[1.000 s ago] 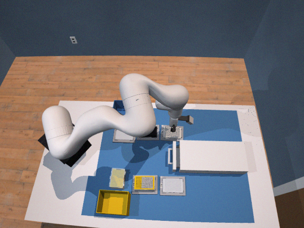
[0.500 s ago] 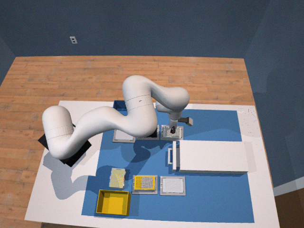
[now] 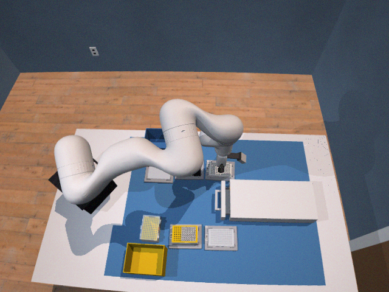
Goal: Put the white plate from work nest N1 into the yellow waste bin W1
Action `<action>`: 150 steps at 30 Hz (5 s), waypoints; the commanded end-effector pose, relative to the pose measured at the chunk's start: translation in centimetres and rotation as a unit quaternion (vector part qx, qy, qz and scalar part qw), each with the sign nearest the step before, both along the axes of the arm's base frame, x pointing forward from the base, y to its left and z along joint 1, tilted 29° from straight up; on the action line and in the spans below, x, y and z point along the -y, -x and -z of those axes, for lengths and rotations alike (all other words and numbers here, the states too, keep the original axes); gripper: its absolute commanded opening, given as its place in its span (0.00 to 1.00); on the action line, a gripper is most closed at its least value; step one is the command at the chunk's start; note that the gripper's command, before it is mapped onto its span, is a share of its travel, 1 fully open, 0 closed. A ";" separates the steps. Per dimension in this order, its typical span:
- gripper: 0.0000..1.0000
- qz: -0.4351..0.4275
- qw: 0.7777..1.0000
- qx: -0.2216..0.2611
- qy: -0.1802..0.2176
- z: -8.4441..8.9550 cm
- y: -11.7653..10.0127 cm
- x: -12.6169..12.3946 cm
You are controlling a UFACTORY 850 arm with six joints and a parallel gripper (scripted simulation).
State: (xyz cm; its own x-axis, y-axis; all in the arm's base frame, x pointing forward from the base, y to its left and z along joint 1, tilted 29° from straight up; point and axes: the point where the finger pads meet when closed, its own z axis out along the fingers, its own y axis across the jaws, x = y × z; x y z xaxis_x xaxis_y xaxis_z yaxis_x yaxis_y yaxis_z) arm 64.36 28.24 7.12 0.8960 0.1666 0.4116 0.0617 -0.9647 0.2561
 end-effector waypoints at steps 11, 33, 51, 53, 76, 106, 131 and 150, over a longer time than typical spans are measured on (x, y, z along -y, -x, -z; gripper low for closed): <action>1.00 0.000 1.000 0.001 -0.001 1.9 -1.1 0.4; 1.00 0.000 1.000 0.001 0.000 4.5 -2.4 1.0; 1.00 0.000 1.000 0.001 0.000 4.8 -2.5 1.1; 1.00 0.000 1.000 0.001 0.000 4.9 -2.6 1.1; 1.00 0.000 1.000 0.001 0.000 6.1 -3.2 1.4; 0.00 0.000 1.000 0.001 0.000 6.1 -3.2 1.4; 0.00 0.000 1.000 0.001 0.000 6.1 -3.2 1.4; 0.00 0.000 1.000 0.001 0.000 6.1 -3.2 1.4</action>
